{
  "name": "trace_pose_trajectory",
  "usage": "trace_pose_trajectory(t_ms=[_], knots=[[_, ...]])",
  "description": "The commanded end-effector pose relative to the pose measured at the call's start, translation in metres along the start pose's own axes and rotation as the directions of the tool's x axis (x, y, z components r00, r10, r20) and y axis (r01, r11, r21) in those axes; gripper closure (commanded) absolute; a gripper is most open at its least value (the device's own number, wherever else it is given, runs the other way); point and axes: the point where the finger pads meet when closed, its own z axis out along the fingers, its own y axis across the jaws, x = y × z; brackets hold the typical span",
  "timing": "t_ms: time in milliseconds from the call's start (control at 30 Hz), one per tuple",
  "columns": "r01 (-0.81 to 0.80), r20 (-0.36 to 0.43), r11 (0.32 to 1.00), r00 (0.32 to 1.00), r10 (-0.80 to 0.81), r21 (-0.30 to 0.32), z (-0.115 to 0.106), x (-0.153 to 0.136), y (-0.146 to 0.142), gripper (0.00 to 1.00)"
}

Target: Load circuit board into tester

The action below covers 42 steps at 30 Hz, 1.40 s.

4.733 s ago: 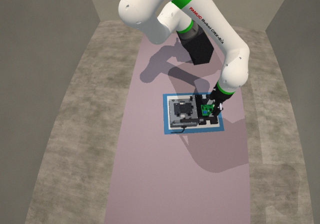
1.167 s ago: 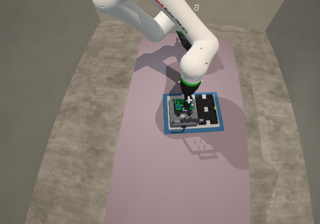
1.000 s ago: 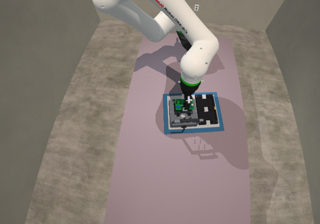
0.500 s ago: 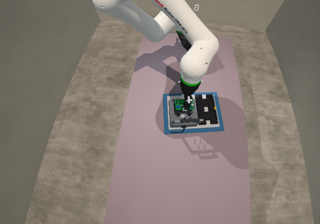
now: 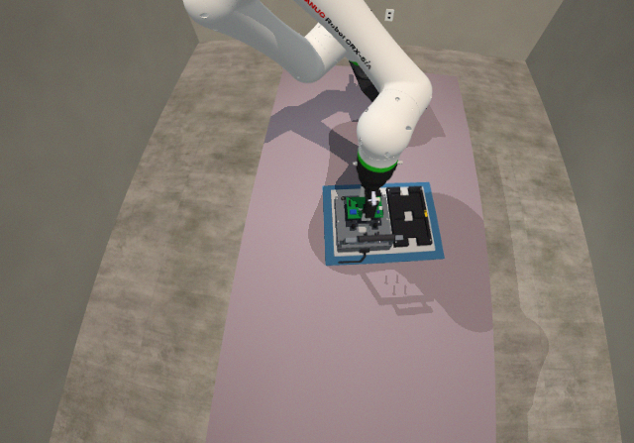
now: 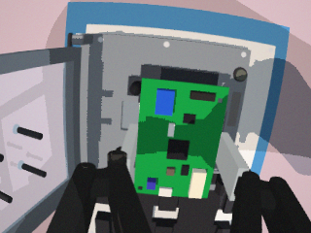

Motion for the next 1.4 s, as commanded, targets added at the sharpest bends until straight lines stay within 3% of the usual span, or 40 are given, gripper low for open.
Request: trace_pose_trajectory(t_ms=[0,533,1367], knots=[[0.000,0.000,1.000,1.000,0.000,0.001,0.002,0.000,0.000,0.54],[0.000,0.000,1.000,1.000,0.000,0.000,0.029,0.000,0.000,0.54],[0.000,0.000,1.000,1.000,0.000,0.000,0.038,0.000,0.000,0.54]])
